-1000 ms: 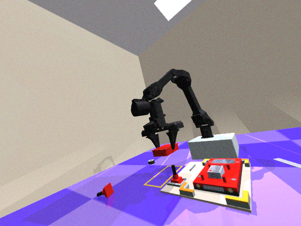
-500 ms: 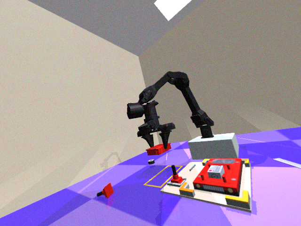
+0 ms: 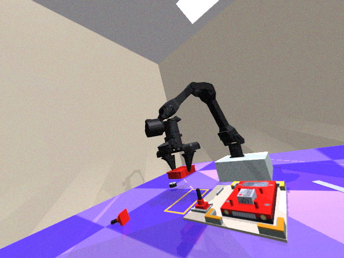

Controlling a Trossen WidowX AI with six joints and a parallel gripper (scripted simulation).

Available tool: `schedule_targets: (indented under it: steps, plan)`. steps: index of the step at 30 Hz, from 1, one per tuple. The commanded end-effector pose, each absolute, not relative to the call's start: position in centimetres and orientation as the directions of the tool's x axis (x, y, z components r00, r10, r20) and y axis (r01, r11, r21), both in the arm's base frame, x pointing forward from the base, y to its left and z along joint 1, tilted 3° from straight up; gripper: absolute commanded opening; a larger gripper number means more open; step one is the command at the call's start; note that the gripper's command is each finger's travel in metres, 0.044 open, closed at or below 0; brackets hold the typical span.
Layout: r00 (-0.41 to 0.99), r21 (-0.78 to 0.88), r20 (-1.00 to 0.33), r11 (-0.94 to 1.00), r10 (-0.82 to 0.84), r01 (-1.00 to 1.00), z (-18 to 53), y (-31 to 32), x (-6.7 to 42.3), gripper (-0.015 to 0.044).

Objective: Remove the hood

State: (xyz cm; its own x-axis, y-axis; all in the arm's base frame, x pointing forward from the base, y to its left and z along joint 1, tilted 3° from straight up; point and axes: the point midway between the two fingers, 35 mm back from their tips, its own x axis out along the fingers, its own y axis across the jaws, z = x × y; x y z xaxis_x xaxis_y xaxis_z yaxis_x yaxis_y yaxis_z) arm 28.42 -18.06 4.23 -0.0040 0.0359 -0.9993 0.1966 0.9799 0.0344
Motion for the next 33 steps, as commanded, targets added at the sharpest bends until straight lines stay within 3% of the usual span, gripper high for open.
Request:
schedule_targets:
  steps: [1,33]
  plan:
    - [-0.008,0.032,-0.999,0.981,0.034,0.191,3.9,-18.1,28.3,0.0000]
    - [-0.008,0.032,-0.999,0.981,0.034,0.191,2.0,-18.1,28.4,0.0000]
